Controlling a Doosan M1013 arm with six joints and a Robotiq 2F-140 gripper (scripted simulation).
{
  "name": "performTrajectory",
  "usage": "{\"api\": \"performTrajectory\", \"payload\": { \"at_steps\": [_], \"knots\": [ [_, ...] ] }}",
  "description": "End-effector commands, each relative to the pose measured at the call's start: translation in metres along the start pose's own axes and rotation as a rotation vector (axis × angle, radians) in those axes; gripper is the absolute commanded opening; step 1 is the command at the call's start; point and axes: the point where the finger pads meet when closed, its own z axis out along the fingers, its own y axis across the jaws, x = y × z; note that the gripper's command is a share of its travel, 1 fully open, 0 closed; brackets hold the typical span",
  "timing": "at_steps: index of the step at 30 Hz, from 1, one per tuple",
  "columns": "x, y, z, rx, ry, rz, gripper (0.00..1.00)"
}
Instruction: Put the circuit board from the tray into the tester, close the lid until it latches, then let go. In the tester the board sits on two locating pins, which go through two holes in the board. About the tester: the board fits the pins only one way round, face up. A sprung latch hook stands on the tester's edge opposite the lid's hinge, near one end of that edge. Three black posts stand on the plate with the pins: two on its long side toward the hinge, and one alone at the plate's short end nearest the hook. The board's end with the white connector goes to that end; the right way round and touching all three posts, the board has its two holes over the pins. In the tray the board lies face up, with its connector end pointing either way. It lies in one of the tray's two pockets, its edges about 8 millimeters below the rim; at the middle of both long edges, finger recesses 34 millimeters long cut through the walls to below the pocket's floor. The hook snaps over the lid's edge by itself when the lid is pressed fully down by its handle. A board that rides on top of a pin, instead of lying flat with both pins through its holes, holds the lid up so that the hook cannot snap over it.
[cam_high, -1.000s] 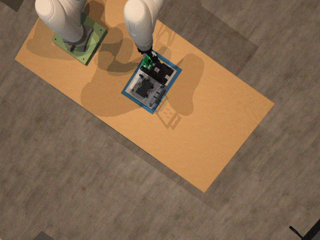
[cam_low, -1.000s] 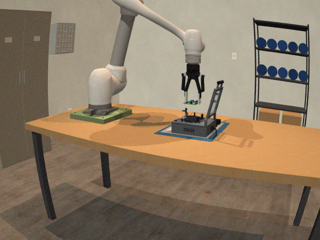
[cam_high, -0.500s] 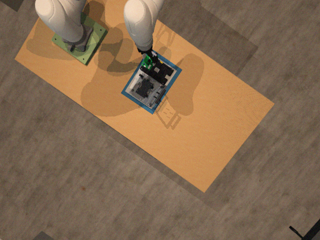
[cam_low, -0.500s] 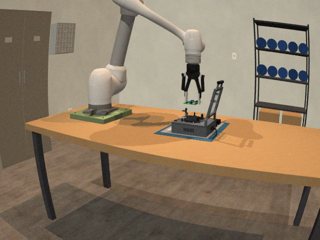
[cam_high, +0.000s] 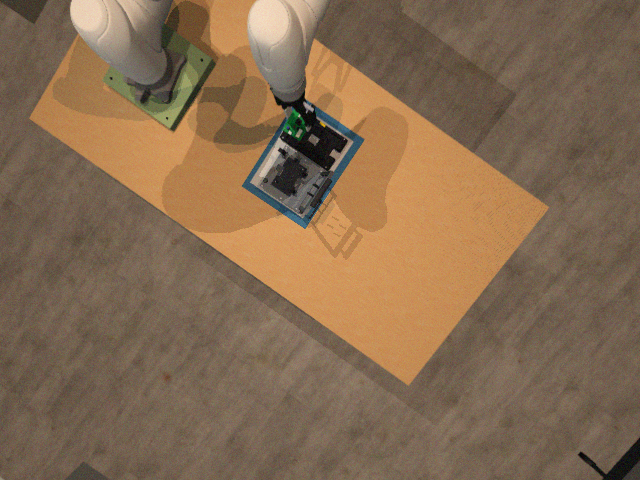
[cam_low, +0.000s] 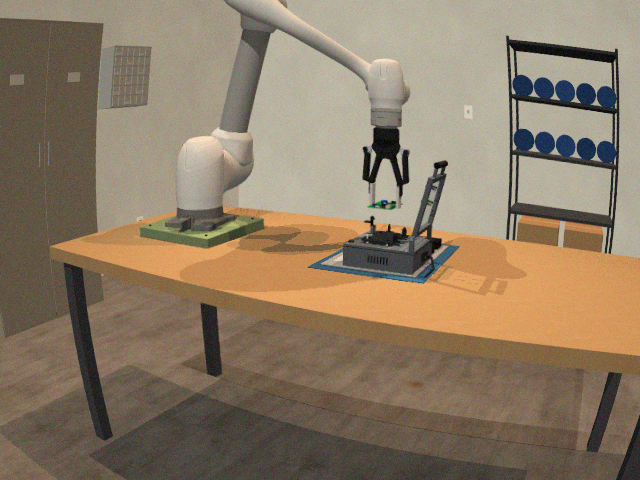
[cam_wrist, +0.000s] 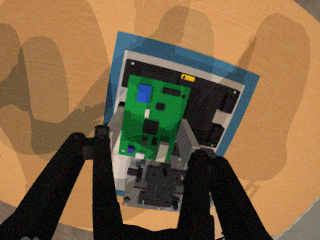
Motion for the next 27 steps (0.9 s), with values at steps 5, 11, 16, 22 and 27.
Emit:
{"api": "performTrajectory", "payload": {
  "at_steps": [5, 11, 16, 22, 27],
  "knots": [
    [0.0000, 0.0000, -0.0001, 0.000, 0.000, -0.021, 0.46],
    [0.0000, 0.0000, -0.0001, 0.000, 0.000, -0.058, 0.46],
    [0.0000, 0.0000, -0.0001, 0.000, 0.000, -0.099, 0.46],
    [0.0000, 0.0000, -0.0001, 0.000, 0.000, -0.138, 0.46],
    [0.0000, 0.0000, -0.0001, 0.000, 0.000, -0.195, 0.46]
  ]
}}
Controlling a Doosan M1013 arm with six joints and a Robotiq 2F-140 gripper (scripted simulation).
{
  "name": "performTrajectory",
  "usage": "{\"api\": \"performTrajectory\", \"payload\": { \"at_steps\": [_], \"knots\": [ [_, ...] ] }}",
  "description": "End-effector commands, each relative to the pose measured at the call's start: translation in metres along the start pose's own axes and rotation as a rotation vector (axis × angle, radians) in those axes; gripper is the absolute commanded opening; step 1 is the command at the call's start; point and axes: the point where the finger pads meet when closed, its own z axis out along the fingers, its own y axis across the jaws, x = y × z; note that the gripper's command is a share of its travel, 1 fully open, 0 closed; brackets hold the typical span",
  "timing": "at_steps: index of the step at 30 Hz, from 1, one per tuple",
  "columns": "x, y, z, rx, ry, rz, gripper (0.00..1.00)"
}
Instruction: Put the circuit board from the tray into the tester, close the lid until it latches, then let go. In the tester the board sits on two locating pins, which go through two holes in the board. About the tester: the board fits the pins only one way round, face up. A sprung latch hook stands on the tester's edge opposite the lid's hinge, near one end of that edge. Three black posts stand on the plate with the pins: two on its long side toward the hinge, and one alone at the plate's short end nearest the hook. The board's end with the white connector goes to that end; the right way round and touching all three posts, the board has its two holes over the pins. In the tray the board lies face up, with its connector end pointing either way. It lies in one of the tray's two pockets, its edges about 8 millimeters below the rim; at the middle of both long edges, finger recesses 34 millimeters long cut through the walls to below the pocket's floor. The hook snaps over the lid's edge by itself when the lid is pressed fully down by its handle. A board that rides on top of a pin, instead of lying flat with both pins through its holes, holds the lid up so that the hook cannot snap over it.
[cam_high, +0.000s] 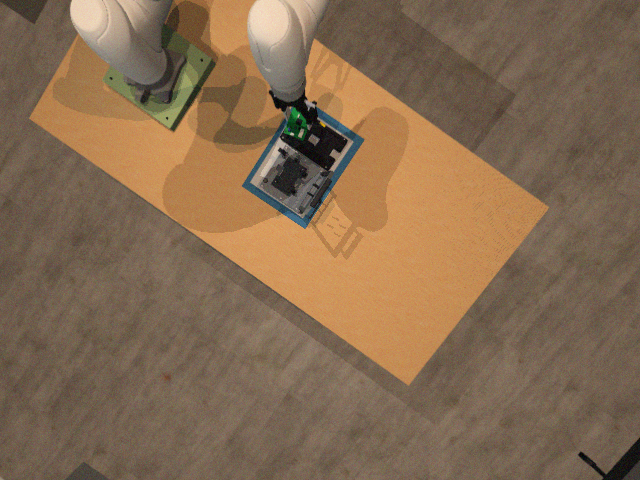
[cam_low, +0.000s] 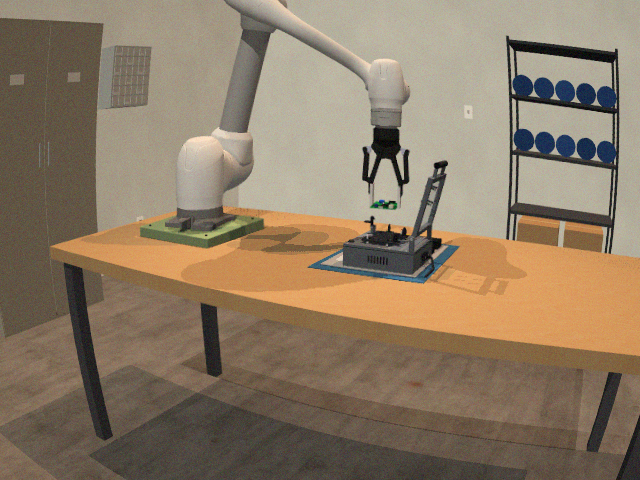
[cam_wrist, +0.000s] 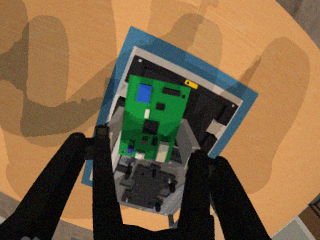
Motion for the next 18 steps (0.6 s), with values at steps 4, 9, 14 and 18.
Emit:
{"api": "performTrajectory", "payload": {
  "at_steps": [4, 9, 14, 18],
  "knots": [
    [0.0000, 0.0000, -0.0001, 0.000, 0.001, -0.075, 0.46],
    [0.0000, 0.0000, -0.0001, 0.000, 0.001, -0.118, 0.46],
    [0.0000, 0.0000, -0.0001, 0.000, 0.001, -0.197, 0.46],
    [0.0000, 0.0000, -0.0001, 0.000, 0.001, -0.266, 0.46]
  ]
}}
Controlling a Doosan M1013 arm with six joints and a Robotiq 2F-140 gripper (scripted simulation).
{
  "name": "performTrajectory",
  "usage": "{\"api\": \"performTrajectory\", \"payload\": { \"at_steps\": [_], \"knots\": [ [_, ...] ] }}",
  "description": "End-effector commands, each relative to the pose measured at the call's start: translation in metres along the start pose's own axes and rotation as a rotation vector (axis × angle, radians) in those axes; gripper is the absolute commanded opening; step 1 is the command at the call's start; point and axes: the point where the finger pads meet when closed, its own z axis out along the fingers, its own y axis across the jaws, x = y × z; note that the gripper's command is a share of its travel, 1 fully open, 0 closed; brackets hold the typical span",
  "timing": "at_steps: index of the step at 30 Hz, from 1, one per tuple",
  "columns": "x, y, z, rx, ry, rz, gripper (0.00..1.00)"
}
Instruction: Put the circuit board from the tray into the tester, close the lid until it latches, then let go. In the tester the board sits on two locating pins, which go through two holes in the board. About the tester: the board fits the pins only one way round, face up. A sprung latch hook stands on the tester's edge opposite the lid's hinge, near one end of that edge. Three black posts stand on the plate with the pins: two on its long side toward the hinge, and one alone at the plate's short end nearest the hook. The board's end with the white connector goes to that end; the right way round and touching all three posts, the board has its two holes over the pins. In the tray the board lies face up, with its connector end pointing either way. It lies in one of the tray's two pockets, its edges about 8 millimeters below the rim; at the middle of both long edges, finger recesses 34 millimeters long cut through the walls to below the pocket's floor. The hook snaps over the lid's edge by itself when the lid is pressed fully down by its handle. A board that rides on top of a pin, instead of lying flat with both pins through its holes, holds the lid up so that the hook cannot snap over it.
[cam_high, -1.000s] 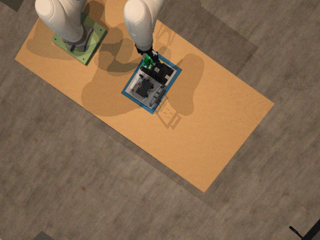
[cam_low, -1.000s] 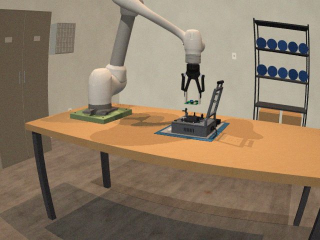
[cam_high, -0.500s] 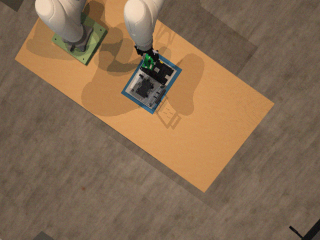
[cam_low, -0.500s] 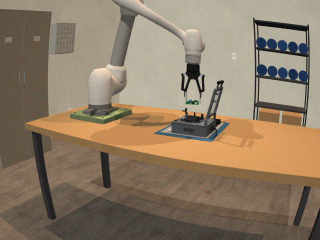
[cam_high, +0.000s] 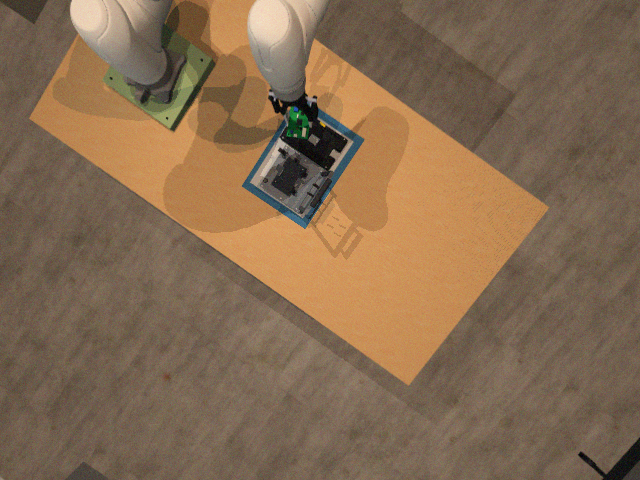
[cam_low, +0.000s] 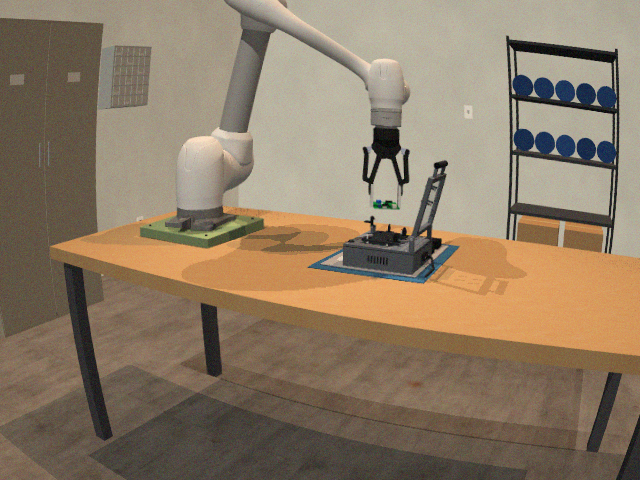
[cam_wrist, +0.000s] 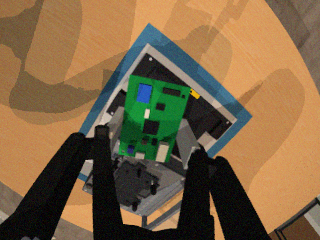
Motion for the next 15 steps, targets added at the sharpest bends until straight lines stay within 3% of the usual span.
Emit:
{"api": "performTrajectory", "payload": {
  "at_steps": [1, 15],
  "knots": [
    [0.0000, 0.0000, -0.0001, 0.000, 0.001, -0.055, 0.46],
    [0.0000, 0.0000, -0.0001, -0.001, 0.001, -0.298, 0.46]
  ]
}}
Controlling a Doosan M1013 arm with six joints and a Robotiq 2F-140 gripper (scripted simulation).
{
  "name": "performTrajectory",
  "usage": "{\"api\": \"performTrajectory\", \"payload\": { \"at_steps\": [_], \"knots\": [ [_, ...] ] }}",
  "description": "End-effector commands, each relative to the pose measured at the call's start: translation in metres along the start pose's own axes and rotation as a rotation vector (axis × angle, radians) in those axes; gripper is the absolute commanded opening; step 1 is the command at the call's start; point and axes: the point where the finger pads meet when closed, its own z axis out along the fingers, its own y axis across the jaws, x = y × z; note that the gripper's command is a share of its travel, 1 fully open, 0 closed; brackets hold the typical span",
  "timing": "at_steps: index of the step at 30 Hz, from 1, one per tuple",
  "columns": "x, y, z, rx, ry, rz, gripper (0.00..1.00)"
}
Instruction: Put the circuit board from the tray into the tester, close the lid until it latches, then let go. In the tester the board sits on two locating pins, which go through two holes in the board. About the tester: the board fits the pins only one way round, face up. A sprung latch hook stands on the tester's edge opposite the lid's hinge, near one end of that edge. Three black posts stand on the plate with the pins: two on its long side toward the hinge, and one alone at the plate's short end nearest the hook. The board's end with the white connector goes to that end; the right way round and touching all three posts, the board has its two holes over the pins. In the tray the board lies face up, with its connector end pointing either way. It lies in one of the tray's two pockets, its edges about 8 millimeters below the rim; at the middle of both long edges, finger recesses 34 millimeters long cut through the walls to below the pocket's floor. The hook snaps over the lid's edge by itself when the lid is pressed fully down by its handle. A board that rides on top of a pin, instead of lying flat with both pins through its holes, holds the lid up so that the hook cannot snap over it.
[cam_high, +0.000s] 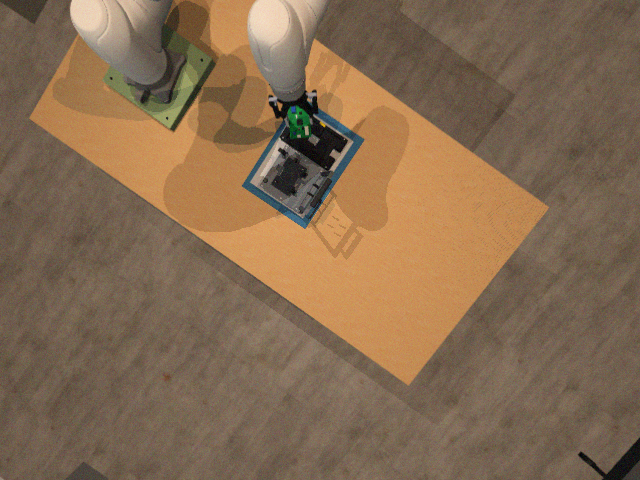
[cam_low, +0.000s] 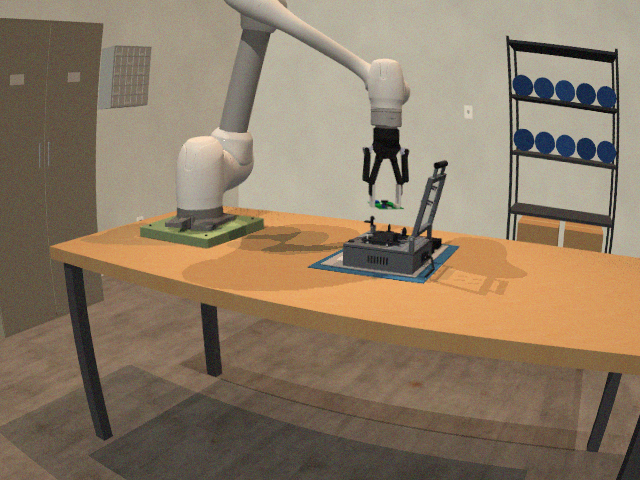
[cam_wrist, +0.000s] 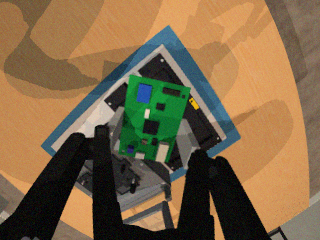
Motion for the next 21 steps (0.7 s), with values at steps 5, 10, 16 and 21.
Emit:
{"api": "performTrajectory", "payload": {
  "at_steps": [5, 10, 16, 21],
  "knots": [
    [0.0000, 0.0000, -0.0001, -0.001, 0.002, -0.161, 0.46],
    [0.0000, 0.0000, -0.0001, -0.001, 0.002, -0.232, 0.46],
    [0.0000, 0.0000, -0.0001, -0.001, 0.002, -0.379, 0.46],
    [0.0000, 0.0000, -0.0001, -0.002, 0.002, -0.506, 0.46]
  ]
}}
